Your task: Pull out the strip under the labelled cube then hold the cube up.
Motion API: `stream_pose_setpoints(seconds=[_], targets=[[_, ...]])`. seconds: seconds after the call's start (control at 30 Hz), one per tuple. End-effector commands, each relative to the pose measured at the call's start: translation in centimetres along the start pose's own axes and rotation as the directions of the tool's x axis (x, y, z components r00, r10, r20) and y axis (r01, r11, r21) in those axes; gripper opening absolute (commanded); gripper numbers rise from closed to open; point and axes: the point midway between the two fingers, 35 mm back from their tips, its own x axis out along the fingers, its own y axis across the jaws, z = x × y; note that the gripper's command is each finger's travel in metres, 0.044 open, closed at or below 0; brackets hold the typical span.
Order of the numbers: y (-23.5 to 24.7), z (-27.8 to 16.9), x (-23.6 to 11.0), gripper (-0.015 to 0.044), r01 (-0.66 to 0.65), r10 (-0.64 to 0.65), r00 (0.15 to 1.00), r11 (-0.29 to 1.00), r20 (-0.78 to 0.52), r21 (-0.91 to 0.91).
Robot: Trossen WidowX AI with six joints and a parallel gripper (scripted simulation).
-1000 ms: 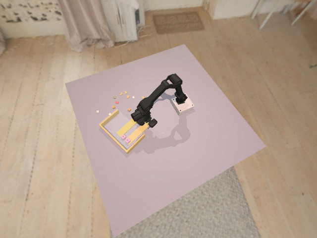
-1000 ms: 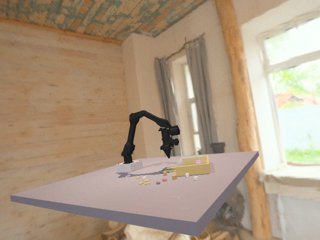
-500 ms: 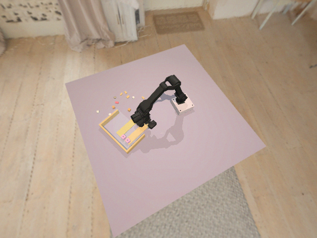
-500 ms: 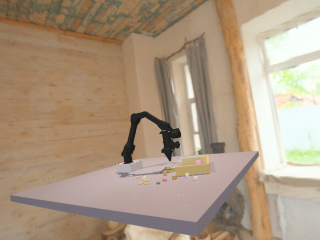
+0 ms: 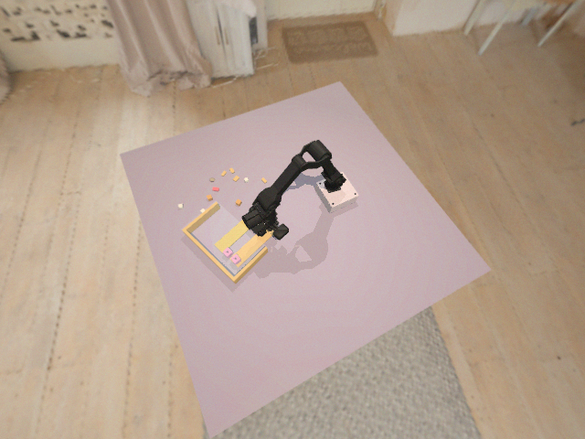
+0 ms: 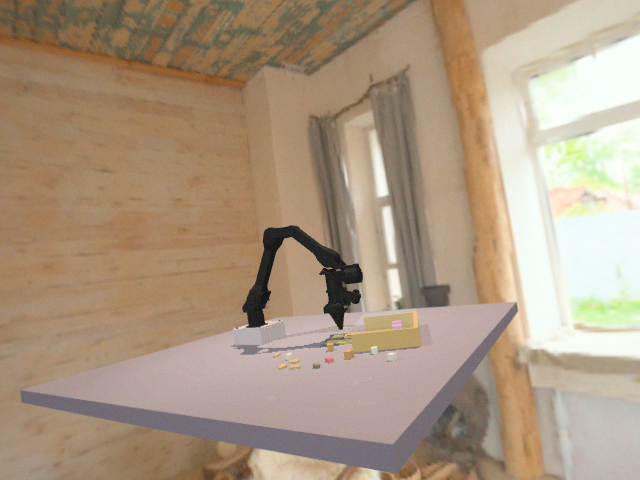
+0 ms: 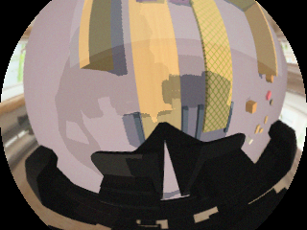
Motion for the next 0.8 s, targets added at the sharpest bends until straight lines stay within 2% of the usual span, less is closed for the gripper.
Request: stream_pose_setpoints(seconds=[0.0,0.27,0.77], targets=[[0.0,-0.4,1.0,0.0,-0.001,0.001,1.0,1.0,-0.009,-0.006],[-0.1,-0.6,2.1,0.0,-0.001,0.001,1.0,1.0,-0.009,-0.006],[-0.1,-0.6,2.2,0.0,-0.001,0.001,1.0,1.0,-0.009,-0.006]])
